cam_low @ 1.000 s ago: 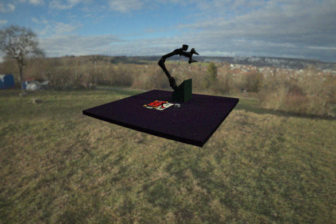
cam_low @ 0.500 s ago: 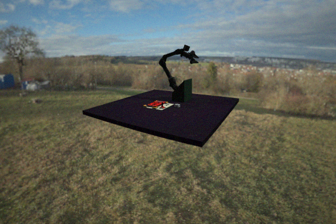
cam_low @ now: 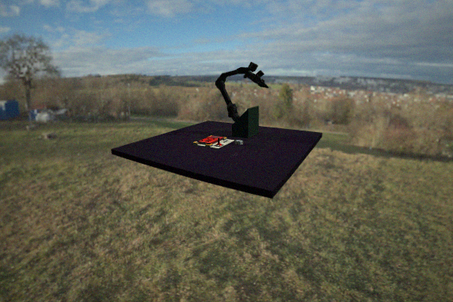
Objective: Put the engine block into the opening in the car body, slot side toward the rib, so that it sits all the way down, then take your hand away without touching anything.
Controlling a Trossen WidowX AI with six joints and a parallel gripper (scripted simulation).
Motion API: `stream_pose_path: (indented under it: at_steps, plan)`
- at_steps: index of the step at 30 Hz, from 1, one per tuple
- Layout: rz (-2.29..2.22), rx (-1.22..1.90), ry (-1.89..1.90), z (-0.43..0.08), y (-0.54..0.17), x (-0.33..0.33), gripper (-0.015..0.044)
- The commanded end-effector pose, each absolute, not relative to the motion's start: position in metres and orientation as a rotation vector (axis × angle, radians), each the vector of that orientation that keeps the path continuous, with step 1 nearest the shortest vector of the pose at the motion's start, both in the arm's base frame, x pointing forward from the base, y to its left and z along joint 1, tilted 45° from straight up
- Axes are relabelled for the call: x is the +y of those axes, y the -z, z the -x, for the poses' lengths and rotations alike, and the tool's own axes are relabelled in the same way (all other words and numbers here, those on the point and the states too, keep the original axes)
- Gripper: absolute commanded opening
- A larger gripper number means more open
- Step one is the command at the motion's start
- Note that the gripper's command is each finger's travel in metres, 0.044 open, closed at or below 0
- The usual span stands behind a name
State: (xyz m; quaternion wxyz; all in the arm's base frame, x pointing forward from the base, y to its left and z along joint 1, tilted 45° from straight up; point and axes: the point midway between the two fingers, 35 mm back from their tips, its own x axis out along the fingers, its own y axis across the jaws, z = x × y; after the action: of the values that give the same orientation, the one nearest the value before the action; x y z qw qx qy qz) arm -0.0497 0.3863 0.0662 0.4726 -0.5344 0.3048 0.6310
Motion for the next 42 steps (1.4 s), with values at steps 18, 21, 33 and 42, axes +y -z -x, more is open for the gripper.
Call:
stream_pose_path:
  at_steps: [18, 21, 33, 42]
  plan:
    - [0.986, 1.138, -0.953, -0.036, -0.022, 0.366, 0.044]
    - [0.93, 1.177, -0.865, -0.047, -0.016, 0.362, 0.044]
    - [0.689, 1.289, -0.493, -0.088, 0.006, 0.342, 0.044]
    - [0.504, 1.327, -0.215, -0.118, 0.021, 0.322, 0.044]
